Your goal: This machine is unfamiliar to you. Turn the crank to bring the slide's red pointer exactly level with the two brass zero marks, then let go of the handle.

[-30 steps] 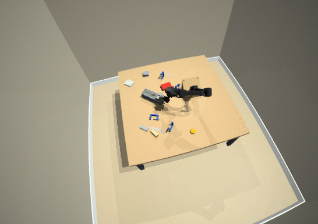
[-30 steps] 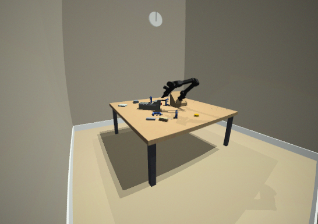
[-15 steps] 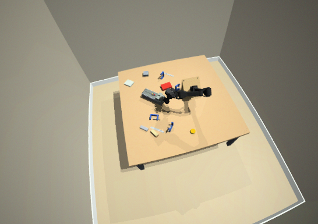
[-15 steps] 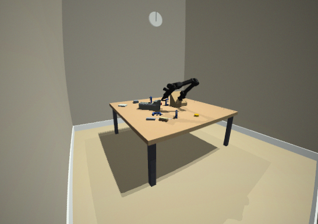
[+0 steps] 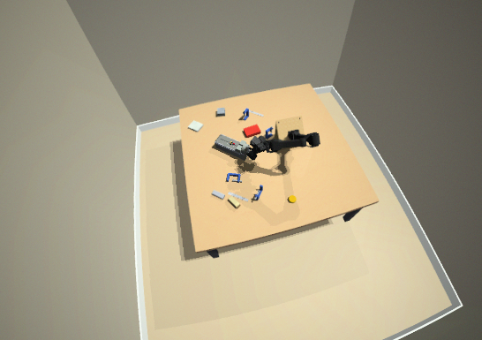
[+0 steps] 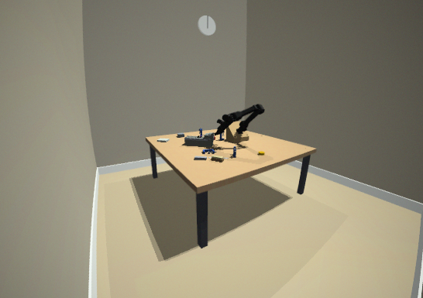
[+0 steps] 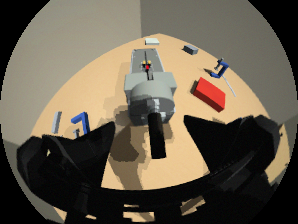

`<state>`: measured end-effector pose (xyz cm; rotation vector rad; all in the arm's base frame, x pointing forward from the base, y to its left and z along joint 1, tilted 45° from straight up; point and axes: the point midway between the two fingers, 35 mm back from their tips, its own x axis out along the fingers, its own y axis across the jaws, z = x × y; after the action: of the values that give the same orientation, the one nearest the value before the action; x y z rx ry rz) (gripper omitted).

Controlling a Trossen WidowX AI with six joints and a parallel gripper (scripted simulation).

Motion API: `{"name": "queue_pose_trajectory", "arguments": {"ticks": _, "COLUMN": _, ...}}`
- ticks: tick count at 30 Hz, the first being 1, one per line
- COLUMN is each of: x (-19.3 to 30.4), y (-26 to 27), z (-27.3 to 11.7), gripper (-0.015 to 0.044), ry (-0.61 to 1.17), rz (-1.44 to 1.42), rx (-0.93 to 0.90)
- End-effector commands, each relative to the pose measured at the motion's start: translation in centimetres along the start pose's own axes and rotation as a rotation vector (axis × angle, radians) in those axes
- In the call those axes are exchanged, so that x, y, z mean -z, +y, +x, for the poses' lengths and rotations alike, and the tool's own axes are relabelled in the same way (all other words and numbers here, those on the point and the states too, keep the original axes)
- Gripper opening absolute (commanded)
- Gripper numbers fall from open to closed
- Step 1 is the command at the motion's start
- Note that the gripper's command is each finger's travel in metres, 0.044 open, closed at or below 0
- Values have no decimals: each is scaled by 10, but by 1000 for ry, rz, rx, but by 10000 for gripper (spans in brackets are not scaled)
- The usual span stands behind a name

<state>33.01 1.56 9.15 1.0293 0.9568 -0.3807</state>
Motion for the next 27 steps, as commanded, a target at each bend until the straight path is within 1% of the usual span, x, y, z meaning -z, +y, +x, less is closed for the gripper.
{"name": "queue_pose_trajectory", "arguments": {"ticks": 1, "x": 7, "y": -5, "z": 6, "gripper": 440, "ry": 5, "rz": 5, "rx": 13}}
{"name": "queue_pose_trajectory", "arguments": {"ticks": 8, "x": 14, "y": -5, "z": 12, "gripper": 440, "ry": 5, "rz": 5, "rx": 12}}
{"name": "queue_pose_trajectory", "arguments": {"ticks": 24, "x": 14, "y": -5, "z": 12, "gripper": 20, "ry": 5, "rz": 5, "rx": 12}}
{"name": "queue_pose_trajectory", "arguments": {"ticks": 25, "x": 14, "y": -5, "z": 12, "gripper": 0, "ry": 5, "rz": 5, "rx": 12}}
{"name": "queue_pose_trajectory", "arguments": {"ticks": 27, "x": 14, "y": -5, "z": 12, "gripper": 0, "ry": 5, "rz": 5, "rx": 12}}
